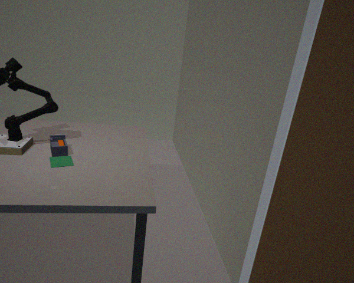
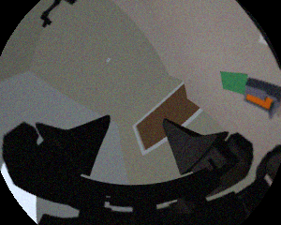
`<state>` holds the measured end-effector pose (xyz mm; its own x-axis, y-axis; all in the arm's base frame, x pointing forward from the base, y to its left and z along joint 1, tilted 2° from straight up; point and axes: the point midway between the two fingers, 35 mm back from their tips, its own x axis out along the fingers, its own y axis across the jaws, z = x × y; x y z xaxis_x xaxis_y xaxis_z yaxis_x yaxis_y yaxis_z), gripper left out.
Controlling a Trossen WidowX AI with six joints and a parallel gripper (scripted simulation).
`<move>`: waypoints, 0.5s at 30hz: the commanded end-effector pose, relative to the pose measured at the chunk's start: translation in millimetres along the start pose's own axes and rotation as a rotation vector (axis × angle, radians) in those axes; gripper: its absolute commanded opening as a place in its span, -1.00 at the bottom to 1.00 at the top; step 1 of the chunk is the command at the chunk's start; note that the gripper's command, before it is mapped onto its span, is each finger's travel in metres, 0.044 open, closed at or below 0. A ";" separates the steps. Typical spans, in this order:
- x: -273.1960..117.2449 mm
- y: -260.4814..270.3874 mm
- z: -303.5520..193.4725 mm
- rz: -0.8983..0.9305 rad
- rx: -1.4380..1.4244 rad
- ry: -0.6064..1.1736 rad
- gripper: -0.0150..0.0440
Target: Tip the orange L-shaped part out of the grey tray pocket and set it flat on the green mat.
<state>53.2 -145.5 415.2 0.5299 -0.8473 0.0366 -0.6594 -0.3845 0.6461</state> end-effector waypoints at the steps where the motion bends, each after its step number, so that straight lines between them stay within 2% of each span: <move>1: 0.3 0.4 -0.2 -0.002 0.015 0.005 0.78; 4: 2.9 3.5 -2.1 -0.010 0.122 0.045 0.51; 8: 13.7 9.3 -3.0 -0.075 0.452 0.123 0.15; 15: 47.0 6.4 4.1 -0.222 1.019 0.144 0.12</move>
<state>64.0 -176.9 420.5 0.6838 -0.7178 0.1312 -0.7121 -0.6956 -0.0947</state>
